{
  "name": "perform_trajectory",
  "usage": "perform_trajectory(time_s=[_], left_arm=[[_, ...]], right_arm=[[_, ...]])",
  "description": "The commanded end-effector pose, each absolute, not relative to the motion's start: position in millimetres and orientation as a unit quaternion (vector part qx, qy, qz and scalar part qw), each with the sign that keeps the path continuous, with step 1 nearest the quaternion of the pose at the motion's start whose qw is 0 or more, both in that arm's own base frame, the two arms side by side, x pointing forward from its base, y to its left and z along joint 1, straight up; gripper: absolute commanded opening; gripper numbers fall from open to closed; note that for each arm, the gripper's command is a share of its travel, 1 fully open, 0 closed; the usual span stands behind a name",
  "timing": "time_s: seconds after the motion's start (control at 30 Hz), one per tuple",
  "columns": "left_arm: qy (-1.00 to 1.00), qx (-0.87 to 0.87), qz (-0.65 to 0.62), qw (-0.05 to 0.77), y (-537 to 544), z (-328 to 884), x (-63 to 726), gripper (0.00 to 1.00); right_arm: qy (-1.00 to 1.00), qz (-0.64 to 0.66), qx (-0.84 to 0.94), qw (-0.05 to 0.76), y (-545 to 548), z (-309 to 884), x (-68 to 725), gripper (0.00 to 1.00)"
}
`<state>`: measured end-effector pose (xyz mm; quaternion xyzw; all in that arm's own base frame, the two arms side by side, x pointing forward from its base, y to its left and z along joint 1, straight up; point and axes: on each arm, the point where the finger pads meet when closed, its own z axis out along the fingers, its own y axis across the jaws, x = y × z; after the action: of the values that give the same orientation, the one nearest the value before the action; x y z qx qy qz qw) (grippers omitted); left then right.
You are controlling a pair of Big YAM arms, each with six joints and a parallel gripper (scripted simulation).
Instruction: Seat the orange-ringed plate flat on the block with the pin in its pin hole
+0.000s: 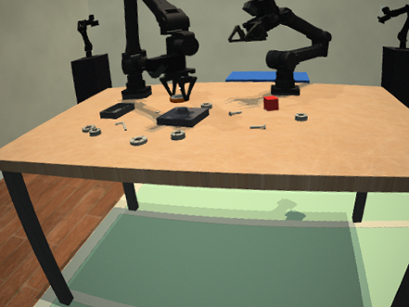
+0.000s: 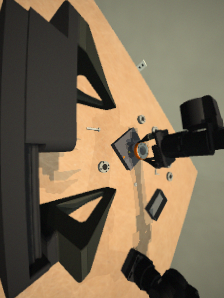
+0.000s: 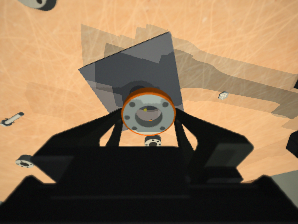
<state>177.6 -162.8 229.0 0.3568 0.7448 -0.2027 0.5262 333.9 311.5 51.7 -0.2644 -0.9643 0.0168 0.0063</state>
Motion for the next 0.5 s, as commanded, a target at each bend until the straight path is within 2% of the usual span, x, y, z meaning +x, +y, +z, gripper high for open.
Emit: perform_trajectory(time_s=[0.0,0.47], left_arm=[[0.733,0.358,-0.202,0.541,-162.4,249.5,176.8,1.0],[0.733,0.358,-0.202,0.541,-162.4,249.5,176.8,1.0]], right_arm=[[-0.99,-0.006,-0.141,-0.006,331.4,76.2,346.2,0.59],[-0.993,0.001,0.119,-0.004,326.4,68.4,340.8,0.59]])
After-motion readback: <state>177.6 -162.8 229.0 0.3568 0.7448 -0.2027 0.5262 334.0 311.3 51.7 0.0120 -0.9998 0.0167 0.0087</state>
